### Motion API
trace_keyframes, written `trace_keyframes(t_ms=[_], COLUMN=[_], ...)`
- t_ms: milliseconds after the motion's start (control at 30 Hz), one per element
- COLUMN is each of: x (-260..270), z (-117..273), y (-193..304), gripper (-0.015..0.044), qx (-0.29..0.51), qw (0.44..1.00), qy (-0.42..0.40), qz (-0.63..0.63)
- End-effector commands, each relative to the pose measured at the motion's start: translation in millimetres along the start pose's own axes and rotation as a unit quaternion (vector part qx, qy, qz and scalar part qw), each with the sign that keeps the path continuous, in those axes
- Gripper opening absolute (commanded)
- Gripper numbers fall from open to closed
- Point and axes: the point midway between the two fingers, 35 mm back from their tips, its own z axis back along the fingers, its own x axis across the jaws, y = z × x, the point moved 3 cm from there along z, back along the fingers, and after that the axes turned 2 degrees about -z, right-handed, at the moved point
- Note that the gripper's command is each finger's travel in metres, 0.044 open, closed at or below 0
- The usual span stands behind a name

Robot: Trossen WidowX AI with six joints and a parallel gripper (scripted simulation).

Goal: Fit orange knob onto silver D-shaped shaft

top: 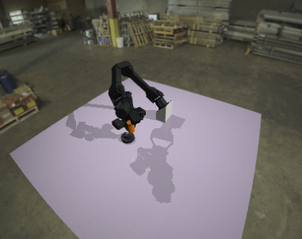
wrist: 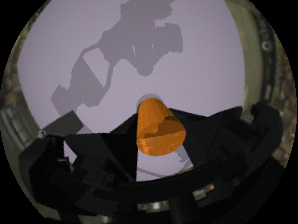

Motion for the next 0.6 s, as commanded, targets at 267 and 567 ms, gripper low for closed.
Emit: trace_keyframes(t_ms=[267, 567], x=[-5, -5], z=[-10, -16], y=[36, 46], gripper=[0.0000, 0.0000], qx=[0.007, 0.010], qw=[1.000, 1.000], qy=[0.004, 0.004], qz=[0.001, 0.002])
